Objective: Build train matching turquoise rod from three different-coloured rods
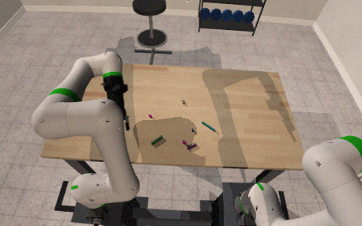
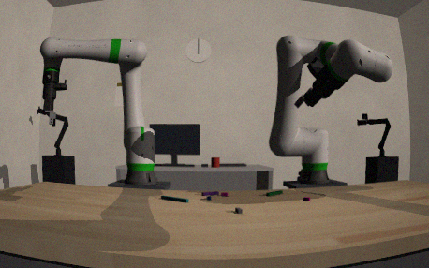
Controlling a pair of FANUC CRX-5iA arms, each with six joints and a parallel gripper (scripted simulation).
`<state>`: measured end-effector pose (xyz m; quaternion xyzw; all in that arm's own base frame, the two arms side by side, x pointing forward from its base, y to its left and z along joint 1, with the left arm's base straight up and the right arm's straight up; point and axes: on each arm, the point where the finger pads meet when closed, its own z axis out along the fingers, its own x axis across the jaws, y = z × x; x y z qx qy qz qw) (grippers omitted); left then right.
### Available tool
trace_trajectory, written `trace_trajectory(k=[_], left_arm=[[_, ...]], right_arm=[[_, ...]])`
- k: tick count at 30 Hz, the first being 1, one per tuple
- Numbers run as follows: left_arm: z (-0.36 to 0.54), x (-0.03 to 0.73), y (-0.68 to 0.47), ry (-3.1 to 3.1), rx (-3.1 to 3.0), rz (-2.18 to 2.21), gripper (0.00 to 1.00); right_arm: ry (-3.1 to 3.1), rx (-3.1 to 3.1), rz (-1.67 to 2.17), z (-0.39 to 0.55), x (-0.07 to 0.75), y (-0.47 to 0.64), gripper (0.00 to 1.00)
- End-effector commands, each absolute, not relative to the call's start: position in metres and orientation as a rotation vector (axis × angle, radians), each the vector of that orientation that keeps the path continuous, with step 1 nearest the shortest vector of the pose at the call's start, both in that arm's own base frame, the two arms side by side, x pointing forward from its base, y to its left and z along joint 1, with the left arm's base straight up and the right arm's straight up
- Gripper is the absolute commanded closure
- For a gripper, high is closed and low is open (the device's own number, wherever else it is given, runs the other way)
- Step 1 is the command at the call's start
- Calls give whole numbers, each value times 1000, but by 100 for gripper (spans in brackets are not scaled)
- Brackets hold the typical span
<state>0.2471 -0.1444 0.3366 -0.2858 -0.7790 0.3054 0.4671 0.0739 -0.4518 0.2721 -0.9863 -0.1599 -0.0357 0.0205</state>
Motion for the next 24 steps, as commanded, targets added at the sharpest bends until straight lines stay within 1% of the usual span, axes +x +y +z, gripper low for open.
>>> trace_trajectory(k=[1,14,24], left_arm=[[337,247,-144,-1913,-702,750,0],[337,247,-144,-1913,-702,750,0],[337,247,-144,-1913,-702,750,0]], right_arm=[[-390,-3086,-79,277,62,-459,0],[-164,-3130,-19,287,36,-471,0],[-101,-3139,-3,289,29,-474,0]])
